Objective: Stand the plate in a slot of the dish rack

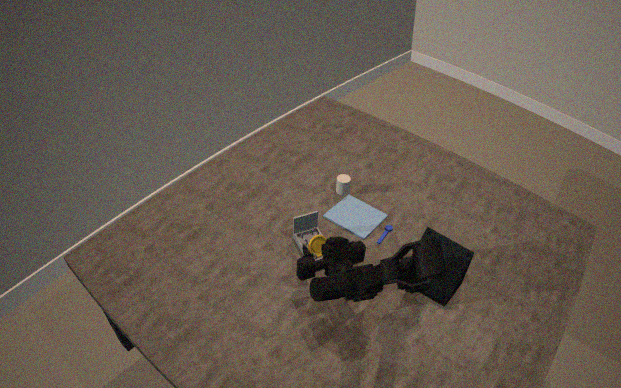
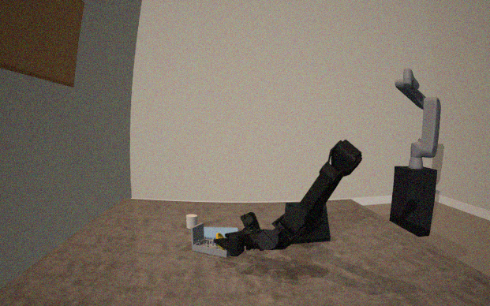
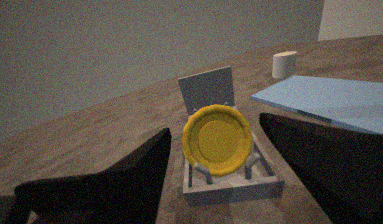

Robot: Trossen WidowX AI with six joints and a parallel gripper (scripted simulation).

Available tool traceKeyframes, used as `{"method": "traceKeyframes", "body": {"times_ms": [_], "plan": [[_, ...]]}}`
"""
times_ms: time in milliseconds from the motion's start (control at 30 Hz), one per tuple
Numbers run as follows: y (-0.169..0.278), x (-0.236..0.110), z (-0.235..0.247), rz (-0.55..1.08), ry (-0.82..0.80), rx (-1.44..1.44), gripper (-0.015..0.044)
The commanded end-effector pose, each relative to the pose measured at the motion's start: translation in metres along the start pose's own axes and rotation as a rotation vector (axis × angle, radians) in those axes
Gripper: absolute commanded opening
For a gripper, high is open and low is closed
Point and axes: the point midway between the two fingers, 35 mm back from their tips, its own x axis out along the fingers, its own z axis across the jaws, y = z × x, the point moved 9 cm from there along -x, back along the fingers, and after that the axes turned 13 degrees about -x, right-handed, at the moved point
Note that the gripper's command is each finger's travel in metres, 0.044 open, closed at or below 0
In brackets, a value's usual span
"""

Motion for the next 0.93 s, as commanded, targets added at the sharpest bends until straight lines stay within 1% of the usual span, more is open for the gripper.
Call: {"method": "traceKeyframes", "body": {"times_ms": [0,100,233,333,433,667,900], "plan": [[0.0,0.0,0.0,0.0,0.0,0.0,0.04],[-0.015,0.004,0.001,0.008,0.011,-0.007,0.04],[-0.059,0.007,-0.001,0.021,0.026,-0.027,0.04],[-0.092,0.001,-0.007,0.02,0.027,-0.046,0.04],[-0.113,0.003,-0.013,0.014,0.024,-0.062,0.04],[-0.118,0.004,-0.015,0.023,0.033,-0.084,0.04],[-0.126,0.018,-0.024,0.15,0.128,-0.248,0.04]]}}
